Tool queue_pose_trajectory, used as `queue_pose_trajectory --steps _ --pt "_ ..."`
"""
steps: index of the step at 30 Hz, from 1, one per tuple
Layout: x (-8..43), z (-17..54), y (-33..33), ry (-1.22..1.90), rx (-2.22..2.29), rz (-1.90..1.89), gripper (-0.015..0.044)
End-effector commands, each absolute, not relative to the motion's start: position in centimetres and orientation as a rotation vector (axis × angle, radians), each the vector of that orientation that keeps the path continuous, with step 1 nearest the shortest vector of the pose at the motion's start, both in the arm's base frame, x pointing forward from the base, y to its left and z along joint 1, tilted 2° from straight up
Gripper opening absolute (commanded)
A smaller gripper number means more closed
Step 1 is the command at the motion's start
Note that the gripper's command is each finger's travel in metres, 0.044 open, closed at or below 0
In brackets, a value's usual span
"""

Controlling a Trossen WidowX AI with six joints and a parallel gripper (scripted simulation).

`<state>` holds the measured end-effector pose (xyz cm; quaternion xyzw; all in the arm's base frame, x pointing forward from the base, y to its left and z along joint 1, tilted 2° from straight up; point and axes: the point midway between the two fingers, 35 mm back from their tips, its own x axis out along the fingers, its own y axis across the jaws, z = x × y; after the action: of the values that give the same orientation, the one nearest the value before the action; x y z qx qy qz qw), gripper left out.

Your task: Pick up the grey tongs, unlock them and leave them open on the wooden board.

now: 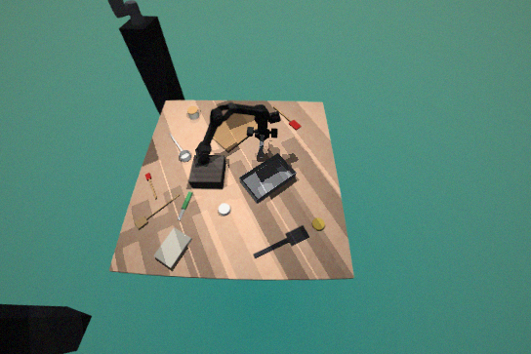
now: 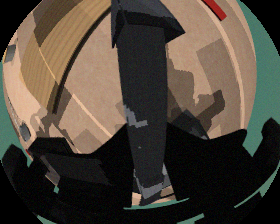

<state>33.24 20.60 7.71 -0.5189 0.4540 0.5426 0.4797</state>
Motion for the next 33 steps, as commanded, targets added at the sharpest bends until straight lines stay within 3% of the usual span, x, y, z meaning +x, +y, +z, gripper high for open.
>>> queue_pose_trajectory --steps 1,13,33 --pt "32.0 8.5 22.7 1.131 -1.218 1.277 -0.015" --pt "30.0 8.8 25.3 1.172 -1.155 1.221 -0.015" --pt "19.9 9.3 33.9 1.31 -0.907 1.001 -0.015"
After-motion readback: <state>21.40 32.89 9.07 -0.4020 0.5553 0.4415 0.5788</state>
